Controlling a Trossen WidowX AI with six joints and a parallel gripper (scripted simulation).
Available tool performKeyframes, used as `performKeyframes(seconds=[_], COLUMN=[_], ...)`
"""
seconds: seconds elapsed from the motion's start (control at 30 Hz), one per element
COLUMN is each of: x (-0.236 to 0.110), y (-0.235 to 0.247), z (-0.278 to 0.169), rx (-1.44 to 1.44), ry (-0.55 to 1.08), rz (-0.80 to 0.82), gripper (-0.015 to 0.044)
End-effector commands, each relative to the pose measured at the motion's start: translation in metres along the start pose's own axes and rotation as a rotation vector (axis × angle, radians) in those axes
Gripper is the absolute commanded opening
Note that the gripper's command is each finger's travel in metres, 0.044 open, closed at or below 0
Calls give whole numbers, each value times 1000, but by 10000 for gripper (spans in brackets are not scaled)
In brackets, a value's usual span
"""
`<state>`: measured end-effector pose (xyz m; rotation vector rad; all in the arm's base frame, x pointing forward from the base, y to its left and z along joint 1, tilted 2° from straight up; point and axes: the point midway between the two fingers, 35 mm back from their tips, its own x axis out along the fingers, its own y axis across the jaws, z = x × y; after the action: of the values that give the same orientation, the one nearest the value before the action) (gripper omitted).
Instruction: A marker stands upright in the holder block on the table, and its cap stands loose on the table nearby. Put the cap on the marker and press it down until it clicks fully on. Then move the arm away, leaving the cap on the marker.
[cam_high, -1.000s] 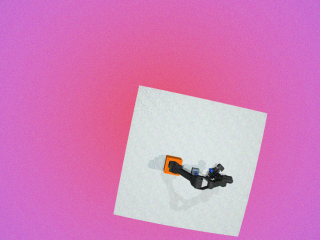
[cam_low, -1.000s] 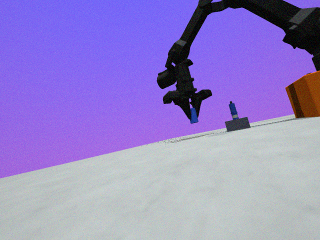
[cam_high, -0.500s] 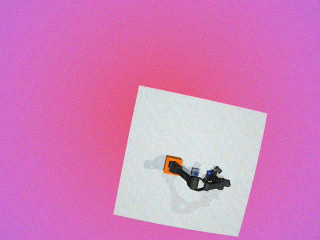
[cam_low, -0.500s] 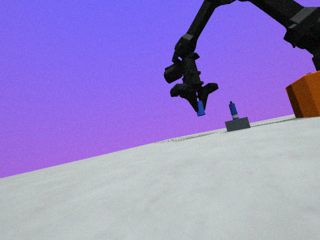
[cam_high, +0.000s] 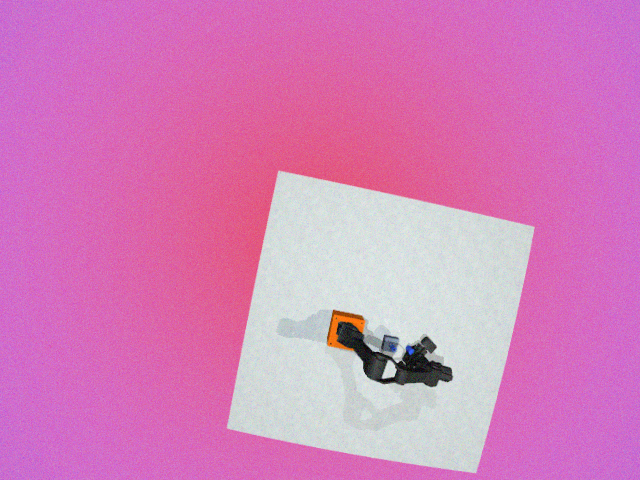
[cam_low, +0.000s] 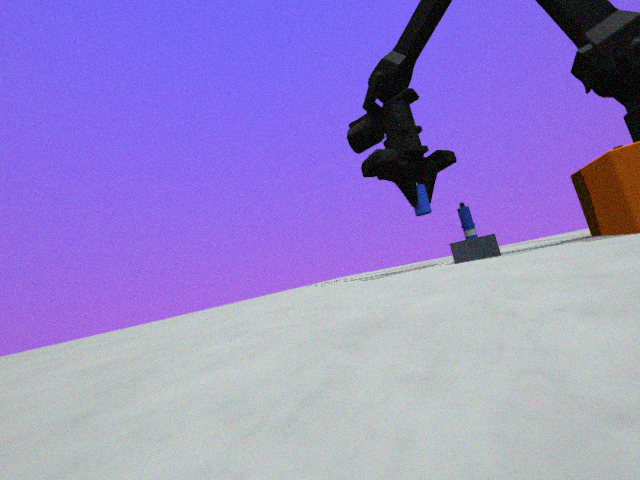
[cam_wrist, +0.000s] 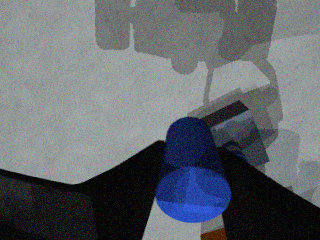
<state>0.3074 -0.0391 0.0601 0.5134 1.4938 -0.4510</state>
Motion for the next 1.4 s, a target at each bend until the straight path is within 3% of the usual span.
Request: performKeyframes(seconds=[0.0,0.67,1.37], x=[-8,-21,6], y=[-12,-52,-52], z=[-7,-41,-39], rx=[-5,1,1], ry=[-8,-1,-1], rz=[-1,-1,-1], gripper=[0,0,0])
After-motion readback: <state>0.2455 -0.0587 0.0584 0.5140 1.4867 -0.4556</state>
